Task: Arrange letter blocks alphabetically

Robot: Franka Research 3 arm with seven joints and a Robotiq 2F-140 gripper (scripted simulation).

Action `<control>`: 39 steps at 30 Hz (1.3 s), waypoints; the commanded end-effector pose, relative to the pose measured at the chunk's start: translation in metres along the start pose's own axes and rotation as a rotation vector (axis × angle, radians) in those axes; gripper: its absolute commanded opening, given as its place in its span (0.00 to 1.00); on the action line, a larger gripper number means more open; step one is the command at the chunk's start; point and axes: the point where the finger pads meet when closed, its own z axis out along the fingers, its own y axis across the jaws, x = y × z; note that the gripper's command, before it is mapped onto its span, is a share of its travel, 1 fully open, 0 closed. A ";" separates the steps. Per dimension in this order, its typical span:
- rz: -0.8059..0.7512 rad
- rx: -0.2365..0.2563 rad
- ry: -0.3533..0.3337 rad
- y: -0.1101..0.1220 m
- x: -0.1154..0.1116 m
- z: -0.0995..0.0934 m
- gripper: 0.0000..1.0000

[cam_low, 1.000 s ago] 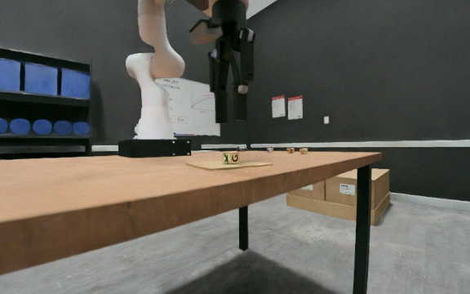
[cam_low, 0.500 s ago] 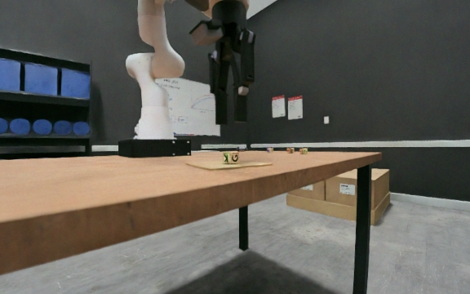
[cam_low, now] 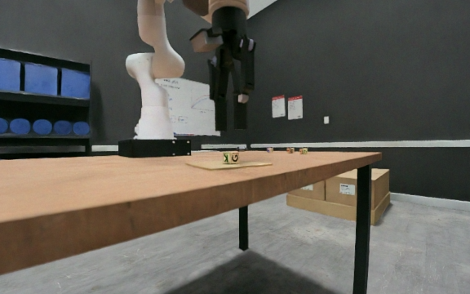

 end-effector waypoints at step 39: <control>0.007 0.007 0.001 -0.002 0.001 0.034 0.43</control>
